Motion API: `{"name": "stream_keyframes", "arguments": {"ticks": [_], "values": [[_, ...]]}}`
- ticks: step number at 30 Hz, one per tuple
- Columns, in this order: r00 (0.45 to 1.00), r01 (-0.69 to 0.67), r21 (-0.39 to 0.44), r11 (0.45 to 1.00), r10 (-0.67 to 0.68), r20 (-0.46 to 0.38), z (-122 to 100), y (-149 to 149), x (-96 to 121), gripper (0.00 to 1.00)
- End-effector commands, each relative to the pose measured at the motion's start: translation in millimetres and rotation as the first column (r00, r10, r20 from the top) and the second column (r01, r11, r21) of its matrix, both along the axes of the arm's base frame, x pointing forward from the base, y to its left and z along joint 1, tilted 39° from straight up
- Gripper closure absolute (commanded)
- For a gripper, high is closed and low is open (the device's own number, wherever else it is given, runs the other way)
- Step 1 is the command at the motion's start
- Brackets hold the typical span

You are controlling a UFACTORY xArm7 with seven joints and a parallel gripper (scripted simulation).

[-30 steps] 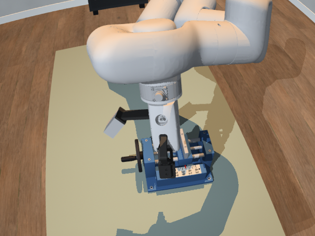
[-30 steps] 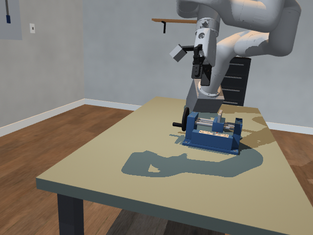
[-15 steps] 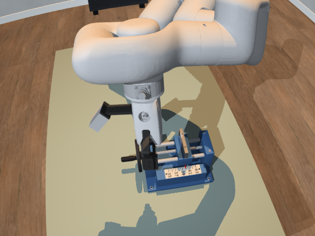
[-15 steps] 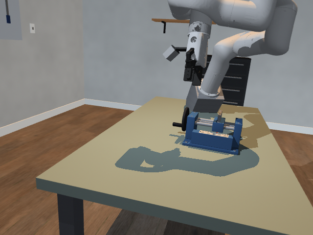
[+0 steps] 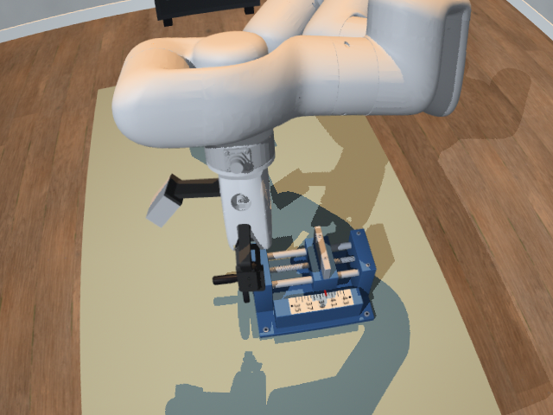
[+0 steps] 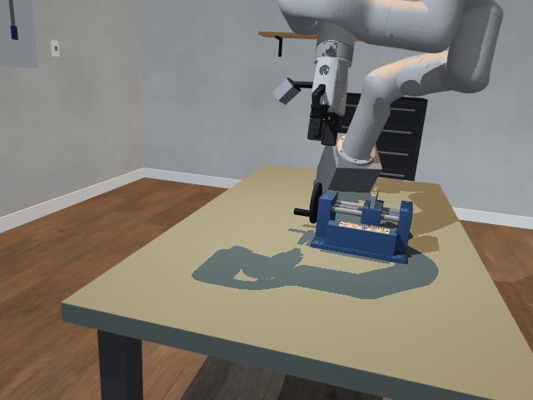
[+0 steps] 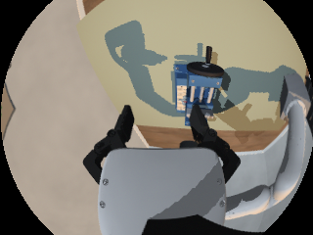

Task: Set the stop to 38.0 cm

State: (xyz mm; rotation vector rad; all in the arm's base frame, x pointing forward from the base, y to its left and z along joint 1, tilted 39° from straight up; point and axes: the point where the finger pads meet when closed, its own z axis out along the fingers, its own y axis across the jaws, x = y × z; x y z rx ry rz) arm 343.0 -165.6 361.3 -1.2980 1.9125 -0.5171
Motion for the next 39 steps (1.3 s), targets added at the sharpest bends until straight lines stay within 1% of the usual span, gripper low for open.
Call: {"name": "stream_keyframes", "arguments": {"ticks": [1, 3, 5, 19, 21, 34, 36, 39], "values": [[1.0, -0.001, -0.003, 1.0, 0.001, -0.001, -0.3, -1.2, -1.3, 0.0], [1.0, -0.001, -0.003, 1.0, 0.001, -0.001, -0.3, -1.2, -1.3, 0.0], [0.997, -0.041, -0.026, 0.999, 0.04, -0.071, -28.3, -12.2, -22.8, 0.0], [0.997, -0.041, -0.026, 0.999, 0.04, -0.071, -28.3, -12.2, -22.8, 0.0], [0.99, -0.079, -0.038, 0.996, 0.073, -0.124, -49.5, -18.8, -40.6, 0.0], [0.99, -0.079, -0.038, 0.996, 0.073, -0.124, -49.5, -18.8, -40.6, 0.0], [0.982, -0.108, -0.042, 0.993, 0.1, -0.163, -64.6, -22.5, -54.0, 0.0], [0.982, -0.108, -0.042, 0.993, 0.1, -0.163, -64.6, -22.5, -54.0, 0.0]]}}
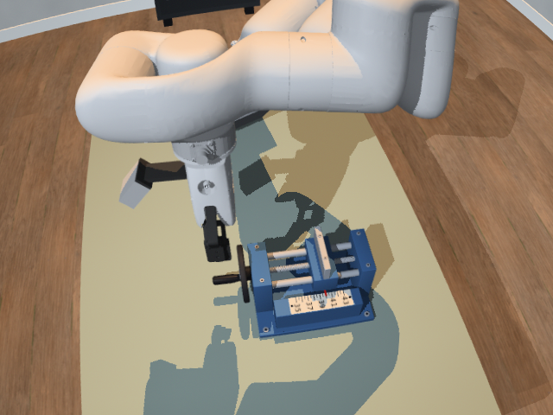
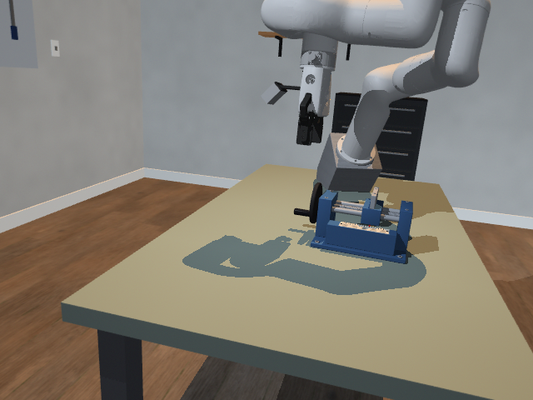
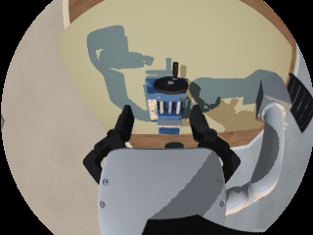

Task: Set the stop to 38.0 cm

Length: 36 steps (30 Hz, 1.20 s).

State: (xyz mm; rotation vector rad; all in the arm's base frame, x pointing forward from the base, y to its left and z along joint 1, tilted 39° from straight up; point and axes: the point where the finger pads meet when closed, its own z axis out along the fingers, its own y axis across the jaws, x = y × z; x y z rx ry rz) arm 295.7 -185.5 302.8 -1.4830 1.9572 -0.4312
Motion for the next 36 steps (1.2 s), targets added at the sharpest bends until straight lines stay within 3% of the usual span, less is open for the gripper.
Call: {"name": "stream_keyframes", "arguments": {"ticks": [1, 36], "values": [[1.0, -0.012, -0.005, 1.0, 0.012, -0.015, -6.1, -2.6, -6.7, 0.0], [0.997, -0.048, -0.01, 0.999, 0.048, -0.059, -23.3, -5.9, -23.1, 0.0]]}}
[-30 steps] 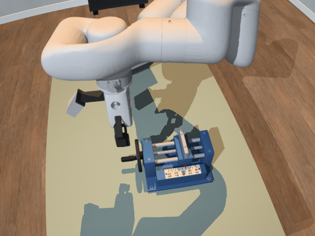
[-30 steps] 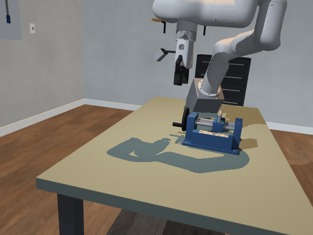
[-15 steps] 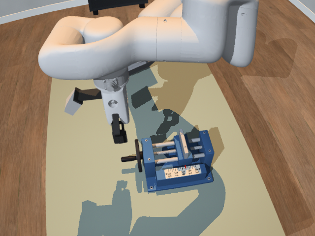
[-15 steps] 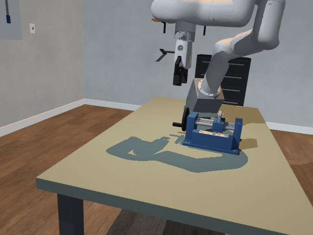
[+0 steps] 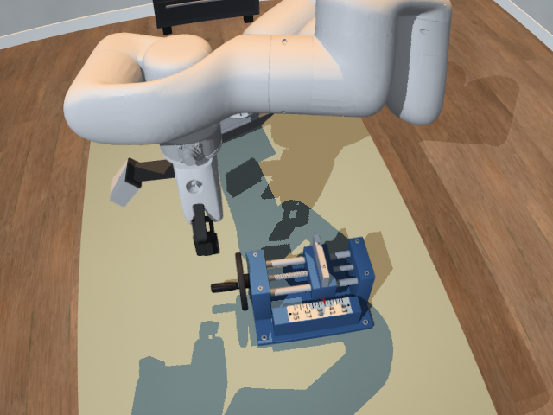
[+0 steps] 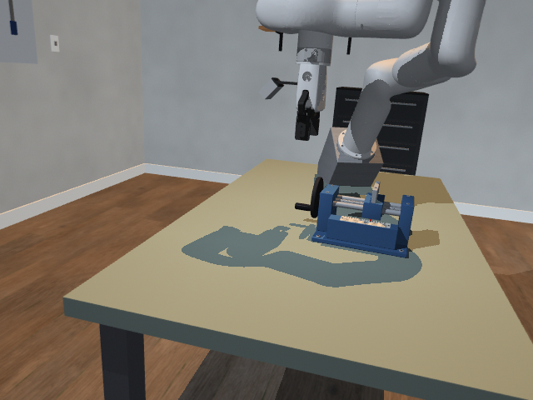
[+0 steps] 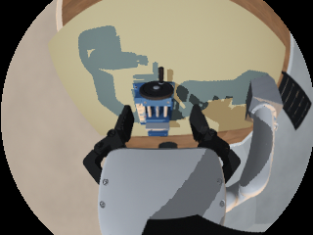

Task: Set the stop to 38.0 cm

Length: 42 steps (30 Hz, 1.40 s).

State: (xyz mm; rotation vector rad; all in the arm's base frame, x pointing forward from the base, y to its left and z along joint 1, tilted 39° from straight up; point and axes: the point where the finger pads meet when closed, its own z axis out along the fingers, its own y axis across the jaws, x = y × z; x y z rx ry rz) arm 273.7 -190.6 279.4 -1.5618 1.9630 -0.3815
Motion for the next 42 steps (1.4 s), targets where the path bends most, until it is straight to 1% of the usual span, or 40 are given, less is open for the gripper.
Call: {"name": "stream_keyframes", "arguments": {"ticks": [1, 14, 15, 18, 20, 24, 27, 30, 35, 42], "values": [[1.0, 0.0, -0.002, 1.0, 0.0, 0.0, 0.1, -0.8, -1.1, 0.0], [1.0, 0.0, -0.002, 1.0, 0.0, 0.0, 0.1, -0.8, -1.1, 0.0], [1.0, 0.0, -0.002, 1.0, 0.0, 0.0, 0.3, -0.7, -0.8, 0.43], [1.0, -0.001, -0.001, 1.0, 0.001, 0.0, 9.7, 1.8, 10.7, 0.43], [1.0, -0.001, -0.001, 1.0, 0.001, 0.0, 9.7, 1.8, 10.7, 0.43], [1.0, -0.001, -0.001, 1.0, 0.001, 0.0, 36.0, 8.7, 43.0, 0.43], [1.0, -0.001, -0.001, 1.0, 0.001, 0.0, 45.2, 11.1, 54.2, 0.43], [1.0, -0.001, -0.001, 1.0, 0.001, 0.0, 42.6, 11.7, 56.7, 0.43], [1.0, -0.001, -0.001, 1.0, 0.001, 0.0, 11.2, 17.2, 81.0, 0.43], [1.0, -0.001, -0.001, 1.0, 0.001, 0.0, 8.4, 17.7, 83.2, 0.43]]}}
